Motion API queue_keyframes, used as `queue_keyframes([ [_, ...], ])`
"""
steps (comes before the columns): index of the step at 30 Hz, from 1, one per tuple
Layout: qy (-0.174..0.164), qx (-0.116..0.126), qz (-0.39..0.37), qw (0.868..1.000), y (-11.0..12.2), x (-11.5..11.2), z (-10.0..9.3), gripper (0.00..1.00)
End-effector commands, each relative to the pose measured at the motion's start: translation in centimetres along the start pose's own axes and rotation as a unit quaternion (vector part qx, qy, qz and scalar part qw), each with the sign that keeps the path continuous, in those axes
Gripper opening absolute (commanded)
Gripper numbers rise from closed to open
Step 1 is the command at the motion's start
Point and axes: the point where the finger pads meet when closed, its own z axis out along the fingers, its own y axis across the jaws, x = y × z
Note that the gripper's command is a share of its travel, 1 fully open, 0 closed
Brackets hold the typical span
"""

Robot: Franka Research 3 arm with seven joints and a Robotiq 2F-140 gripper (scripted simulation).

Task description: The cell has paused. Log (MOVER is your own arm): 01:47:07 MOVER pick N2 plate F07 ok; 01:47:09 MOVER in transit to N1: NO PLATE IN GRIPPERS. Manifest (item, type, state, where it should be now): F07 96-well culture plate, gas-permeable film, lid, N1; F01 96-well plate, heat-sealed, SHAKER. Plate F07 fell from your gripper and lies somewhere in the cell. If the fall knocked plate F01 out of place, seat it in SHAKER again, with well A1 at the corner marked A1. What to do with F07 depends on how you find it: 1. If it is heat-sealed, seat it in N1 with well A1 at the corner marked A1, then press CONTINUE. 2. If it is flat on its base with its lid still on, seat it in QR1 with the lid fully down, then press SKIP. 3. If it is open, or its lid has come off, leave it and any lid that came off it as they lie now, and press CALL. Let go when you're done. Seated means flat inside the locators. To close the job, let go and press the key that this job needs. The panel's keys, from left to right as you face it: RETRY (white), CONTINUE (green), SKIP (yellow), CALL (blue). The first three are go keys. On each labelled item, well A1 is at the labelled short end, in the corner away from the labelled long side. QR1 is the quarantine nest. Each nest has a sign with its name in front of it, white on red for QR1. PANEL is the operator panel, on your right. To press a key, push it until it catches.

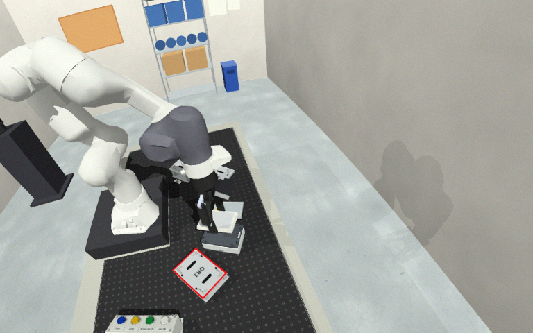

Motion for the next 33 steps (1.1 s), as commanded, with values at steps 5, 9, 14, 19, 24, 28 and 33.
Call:
queue_keyframes([
  [5,0.000,0.000,0.004,1.000,0.0,0.0,0.9,0.10],
  [9,0.000,0.000,0.004,1.000,0.0,0.0,1.8,0.10],
  [14,0.000,0.000,0.004,1.000,0.0,0.0,2.5,0.10],
  [19,0.000,0.000,0.004,1.000,0.0,0.0,3.7,0.10],
  [24,0.000,0.000,0.004,1.000,0.0,0.0,4.7,0.10],
  [28,0.000,0.000,0.004,1.000,0.0,-0.1,5.2,0.10],
  [33,0.000,0.000,0.004,1.000,0.0,-0.1,5.5,0.10],
])
